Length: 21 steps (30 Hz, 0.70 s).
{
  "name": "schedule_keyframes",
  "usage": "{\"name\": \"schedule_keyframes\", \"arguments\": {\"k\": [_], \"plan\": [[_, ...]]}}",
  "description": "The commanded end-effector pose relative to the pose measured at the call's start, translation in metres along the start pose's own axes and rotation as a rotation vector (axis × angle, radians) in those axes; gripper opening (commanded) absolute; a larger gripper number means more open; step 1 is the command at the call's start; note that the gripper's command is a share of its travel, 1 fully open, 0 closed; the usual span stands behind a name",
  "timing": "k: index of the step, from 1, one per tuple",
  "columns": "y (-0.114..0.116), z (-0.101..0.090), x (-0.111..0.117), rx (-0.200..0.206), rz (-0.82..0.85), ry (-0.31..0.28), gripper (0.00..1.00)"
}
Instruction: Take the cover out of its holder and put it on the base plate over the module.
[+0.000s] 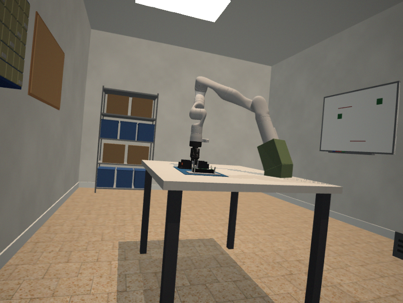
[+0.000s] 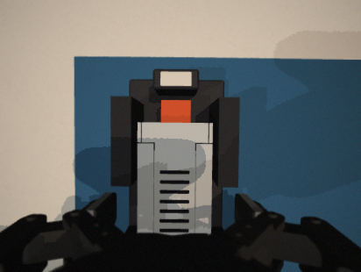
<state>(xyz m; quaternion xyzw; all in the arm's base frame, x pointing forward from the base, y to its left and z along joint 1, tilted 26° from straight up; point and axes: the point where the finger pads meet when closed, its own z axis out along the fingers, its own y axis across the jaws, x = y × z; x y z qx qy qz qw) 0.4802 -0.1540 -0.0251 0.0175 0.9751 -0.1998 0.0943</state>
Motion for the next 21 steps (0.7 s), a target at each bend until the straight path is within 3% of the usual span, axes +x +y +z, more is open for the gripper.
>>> {"name": "schedule_keyframes", "arguments": {"k": [1, 4, 5, 21], "plan": [[-0.0001, -0.0009, -0.0009, 0.0, 0.0, -0.002, 1.0], [-0.0001, -0.0009, -0.0009, 0.0, 0.0, -0.002, 1.0], [-0.0001, -0.0009, -0.0009, 0.0, 0.0, -0.002, 0.7], [-0.0001, -0.0009, -0.0009, 0.0, 0.0, -0.002, 0.7]]}}
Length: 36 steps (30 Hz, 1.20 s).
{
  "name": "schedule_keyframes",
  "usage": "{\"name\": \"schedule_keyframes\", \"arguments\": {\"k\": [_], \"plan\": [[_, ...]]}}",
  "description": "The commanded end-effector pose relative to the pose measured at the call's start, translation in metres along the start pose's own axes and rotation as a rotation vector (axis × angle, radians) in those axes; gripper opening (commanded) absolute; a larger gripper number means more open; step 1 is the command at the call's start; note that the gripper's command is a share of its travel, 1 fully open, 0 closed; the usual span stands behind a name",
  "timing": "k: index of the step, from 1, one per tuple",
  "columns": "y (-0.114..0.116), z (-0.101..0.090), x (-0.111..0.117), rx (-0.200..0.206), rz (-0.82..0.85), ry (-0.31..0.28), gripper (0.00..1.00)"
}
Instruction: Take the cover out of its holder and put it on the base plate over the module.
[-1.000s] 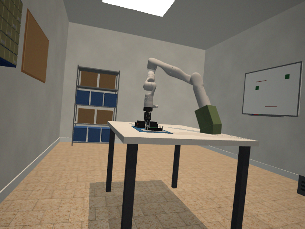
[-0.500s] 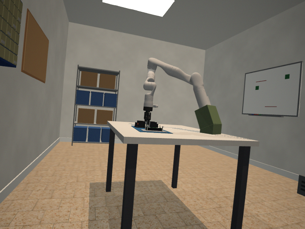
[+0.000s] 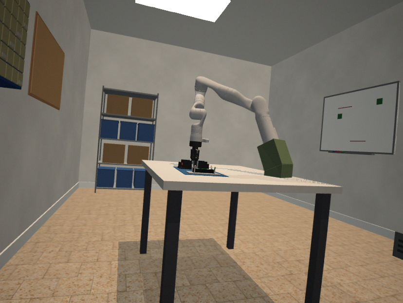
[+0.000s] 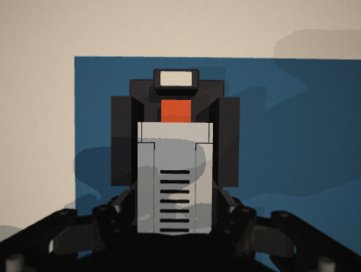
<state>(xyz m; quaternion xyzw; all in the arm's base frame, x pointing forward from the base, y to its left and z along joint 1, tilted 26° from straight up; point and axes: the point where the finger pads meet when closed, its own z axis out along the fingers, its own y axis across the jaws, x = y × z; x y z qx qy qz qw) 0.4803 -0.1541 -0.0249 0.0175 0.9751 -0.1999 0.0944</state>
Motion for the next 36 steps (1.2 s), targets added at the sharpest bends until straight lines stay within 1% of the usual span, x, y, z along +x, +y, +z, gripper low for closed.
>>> {"name": "schedule_keyframes", "arguments": {"k": [1, 17, 18, 36], "plan": [[0.0001, -0.0007, -0.0007, 0.0, 0.0, -0.002, 0.7], [0.0001, -0.0007, -0.0007, 0.0, 0.0, -0.002, 0.7], [0.0001, -0.0007, -0.0007, 0.0, 0.0, -0.002, 0.0], [-0.0001, -0.0008, -0.0008, 0.0, 0.0, -0.002, 0.0]]}}
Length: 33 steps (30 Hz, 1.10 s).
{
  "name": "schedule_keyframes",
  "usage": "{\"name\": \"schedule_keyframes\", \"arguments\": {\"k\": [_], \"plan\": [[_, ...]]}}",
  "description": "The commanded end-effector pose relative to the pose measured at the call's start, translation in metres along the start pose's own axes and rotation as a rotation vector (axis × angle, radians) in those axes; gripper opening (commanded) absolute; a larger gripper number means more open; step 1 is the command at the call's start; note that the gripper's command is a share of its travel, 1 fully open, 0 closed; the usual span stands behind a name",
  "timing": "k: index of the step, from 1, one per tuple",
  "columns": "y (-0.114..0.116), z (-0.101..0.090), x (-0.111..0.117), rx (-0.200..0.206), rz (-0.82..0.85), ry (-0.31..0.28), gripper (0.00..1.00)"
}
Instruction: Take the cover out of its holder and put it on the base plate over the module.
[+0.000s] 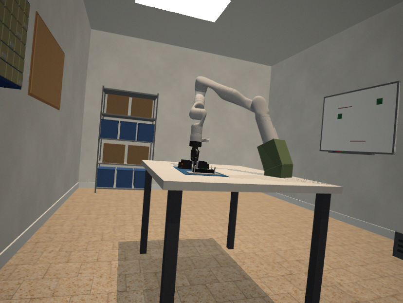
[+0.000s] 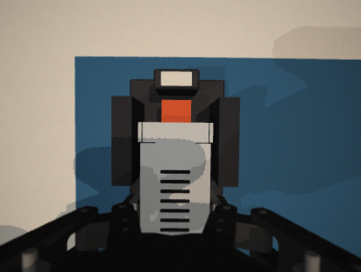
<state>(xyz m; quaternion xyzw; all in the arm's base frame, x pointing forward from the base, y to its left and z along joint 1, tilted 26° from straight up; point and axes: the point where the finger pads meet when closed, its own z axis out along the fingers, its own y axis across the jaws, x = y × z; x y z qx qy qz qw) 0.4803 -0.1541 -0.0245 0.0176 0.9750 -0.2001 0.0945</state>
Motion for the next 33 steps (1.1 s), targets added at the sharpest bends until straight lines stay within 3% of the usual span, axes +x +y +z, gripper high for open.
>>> {"name": "schedule_keyframes", "arguments": {"k": [1, 33], "plan": [[0.0001, -0.0005, -0.0007, 0.0, 0.0, -0.002, 0.0], [0.0001, -0.0037, -0.0007, 0.0, 0.0, -0.002, 0.0]]}}
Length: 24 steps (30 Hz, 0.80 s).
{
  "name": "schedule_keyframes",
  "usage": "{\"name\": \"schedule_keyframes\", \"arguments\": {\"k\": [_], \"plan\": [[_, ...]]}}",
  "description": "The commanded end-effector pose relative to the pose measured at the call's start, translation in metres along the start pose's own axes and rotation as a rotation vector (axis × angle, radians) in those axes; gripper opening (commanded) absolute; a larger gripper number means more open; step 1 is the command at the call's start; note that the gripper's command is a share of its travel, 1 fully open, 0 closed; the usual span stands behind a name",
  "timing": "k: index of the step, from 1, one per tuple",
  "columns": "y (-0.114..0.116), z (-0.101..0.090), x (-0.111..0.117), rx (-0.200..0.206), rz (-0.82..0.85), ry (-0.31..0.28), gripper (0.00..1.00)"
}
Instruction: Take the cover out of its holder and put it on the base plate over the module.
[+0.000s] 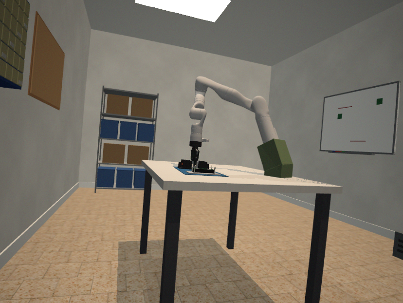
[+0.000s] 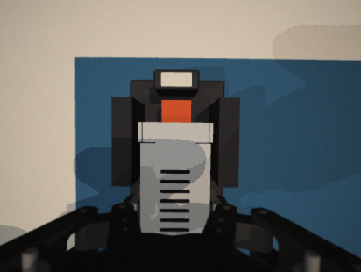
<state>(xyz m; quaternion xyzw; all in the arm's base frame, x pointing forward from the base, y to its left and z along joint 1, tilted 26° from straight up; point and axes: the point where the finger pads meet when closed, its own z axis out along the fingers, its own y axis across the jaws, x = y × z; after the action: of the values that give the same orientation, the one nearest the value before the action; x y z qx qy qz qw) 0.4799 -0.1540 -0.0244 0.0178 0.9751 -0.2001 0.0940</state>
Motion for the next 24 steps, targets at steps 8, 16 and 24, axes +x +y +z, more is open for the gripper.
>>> {"name": "schedule_keyframes", "arguments": {"k": [8, 16, 24], "plan": [[0.0, -0.028, -0.001, 0.0, 0.0, -0.003, 0.0], [0.0, -0.031, -0.001, 0.0, 0.0, -0.003, 0.0], [0.0, -0.051, 0.003, 0.0, 0.0, 0.007, 0.0]]}}
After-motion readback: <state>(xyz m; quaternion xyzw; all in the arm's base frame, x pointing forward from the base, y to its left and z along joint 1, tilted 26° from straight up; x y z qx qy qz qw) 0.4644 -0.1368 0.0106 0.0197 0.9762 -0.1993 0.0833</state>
